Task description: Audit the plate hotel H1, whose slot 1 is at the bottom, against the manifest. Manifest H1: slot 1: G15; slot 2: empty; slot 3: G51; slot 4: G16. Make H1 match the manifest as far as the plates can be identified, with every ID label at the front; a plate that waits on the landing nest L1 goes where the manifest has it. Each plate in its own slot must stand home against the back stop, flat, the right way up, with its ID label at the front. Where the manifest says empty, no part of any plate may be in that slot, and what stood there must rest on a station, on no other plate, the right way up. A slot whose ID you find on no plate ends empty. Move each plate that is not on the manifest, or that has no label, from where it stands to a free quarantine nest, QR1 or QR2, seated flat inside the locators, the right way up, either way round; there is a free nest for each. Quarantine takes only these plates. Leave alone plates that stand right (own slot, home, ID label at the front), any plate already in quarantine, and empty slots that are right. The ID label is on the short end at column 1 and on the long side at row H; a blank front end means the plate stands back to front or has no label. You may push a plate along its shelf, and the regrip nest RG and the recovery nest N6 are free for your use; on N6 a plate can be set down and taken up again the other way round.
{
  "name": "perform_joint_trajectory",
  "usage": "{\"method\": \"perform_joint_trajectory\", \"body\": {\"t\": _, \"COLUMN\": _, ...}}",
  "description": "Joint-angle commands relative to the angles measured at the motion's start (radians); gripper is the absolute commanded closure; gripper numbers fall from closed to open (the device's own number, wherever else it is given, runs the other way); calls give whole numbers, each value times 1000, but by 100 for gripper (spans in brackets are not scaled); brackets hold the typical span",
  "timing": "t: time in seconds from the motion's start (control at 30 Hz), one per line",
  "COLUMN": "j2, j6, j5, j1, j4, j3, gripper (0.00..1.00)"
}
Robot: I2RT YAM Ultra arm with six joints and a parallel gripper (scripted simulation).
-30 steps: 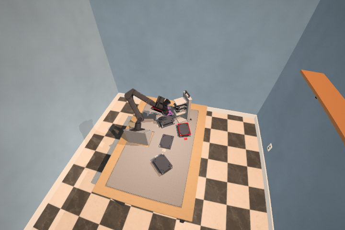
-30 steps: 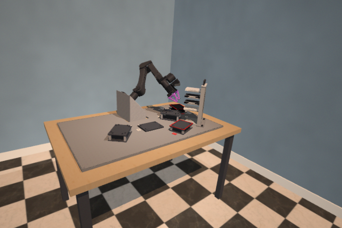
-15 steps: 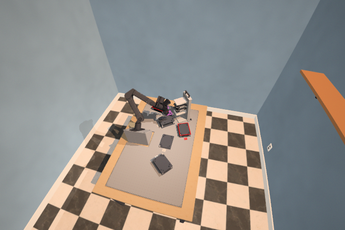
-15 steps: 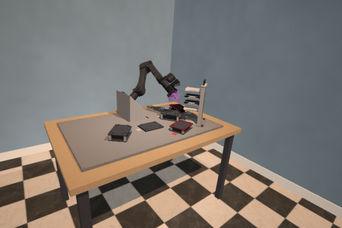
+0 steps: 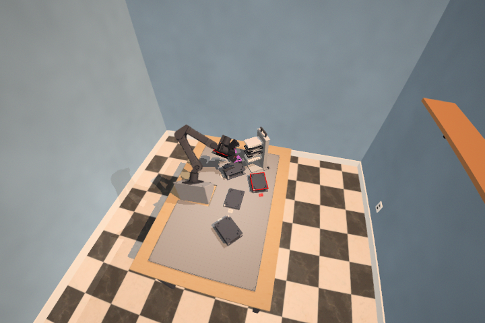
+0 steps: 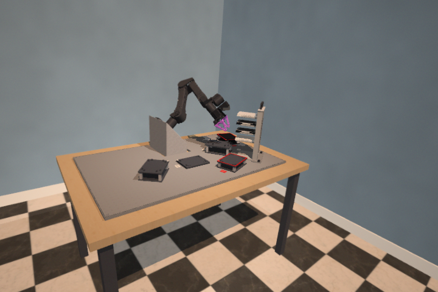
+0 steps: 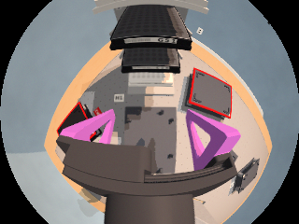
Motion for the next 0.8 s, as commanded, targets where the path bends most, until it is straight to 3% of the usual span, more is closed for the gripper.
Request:
{"method": "perform_joint_trajectory", "body": {"t": 0.0, "j2": -48, "j6": -3, "j5": -6, "j1": -24, "j4": -19, "j3": -32, "gripper": 0}}
{"method": "perform_joint_trajectory", "body": {"t": 0.4, "j2": -123, "j6": -15, "j5": -29, "j1": -48, "j4": -50, "j3": -81, "gripper": 0}}
{"method": "perform_joint_trajectory", "body": {"t": 0.77, "j2": -80, "j6": 17, "j5": 38, "j1": 30, "j4": 35, "j3": -121, "gripper": 0}}
